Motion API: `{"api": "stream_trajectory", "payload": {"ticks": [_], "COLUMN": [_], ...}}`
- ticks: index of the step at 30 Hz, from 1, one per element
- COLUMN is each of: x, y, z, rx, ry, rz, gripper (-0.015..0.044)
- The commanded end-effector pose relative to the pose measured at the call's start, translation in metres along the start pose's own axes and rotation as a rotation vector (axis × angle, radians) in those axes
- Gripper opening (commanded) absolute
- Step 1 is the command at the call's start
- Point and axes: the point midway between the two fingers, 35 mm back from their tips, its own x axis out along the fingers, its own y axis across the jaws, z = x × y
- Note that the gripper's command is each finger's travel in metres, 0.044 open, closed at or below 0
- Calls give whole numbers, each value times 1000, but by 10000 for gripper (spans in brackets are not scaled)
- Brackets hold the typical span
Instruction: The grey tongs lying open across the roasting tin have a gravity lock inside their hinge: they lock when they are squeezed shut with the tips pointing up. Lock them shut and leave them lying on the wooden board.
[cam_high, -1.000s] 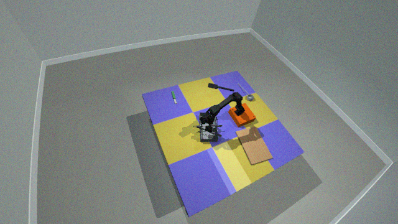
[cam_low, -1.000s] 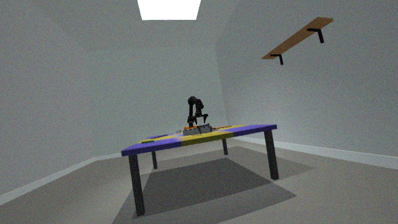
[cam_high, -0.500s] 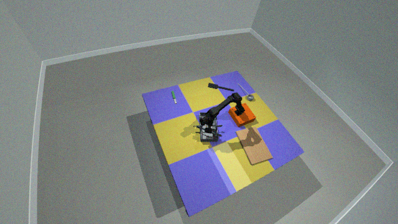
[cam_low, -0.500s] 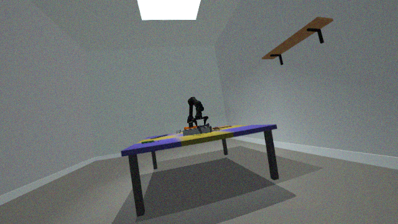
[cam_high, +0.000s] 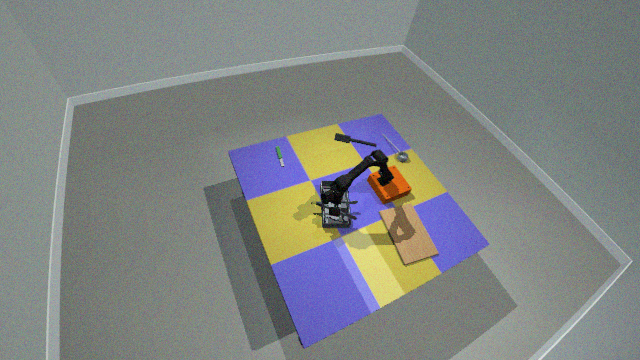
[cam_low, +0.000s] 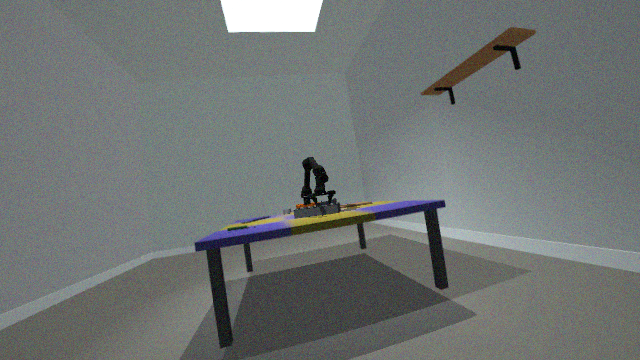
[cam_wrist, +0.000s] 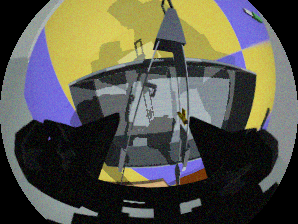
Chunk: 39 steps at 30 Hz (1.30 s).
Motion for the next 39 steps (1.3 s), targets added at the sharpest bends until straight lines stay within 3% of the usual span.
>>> {"api": "stream_trajectory", "payload": {"ticks": [1, 12, 15, 39], "x": [9, 21, 17, 17], "y": [-1, -2, -2, -2], "z": [-2, -4, -2, -2], "rx": [5, 5, 0, 0], "ry": [11, 11, 3, 3], "rz": [-3, -3, -3, -3], "gripper": [440, 440, 361, 201]}}
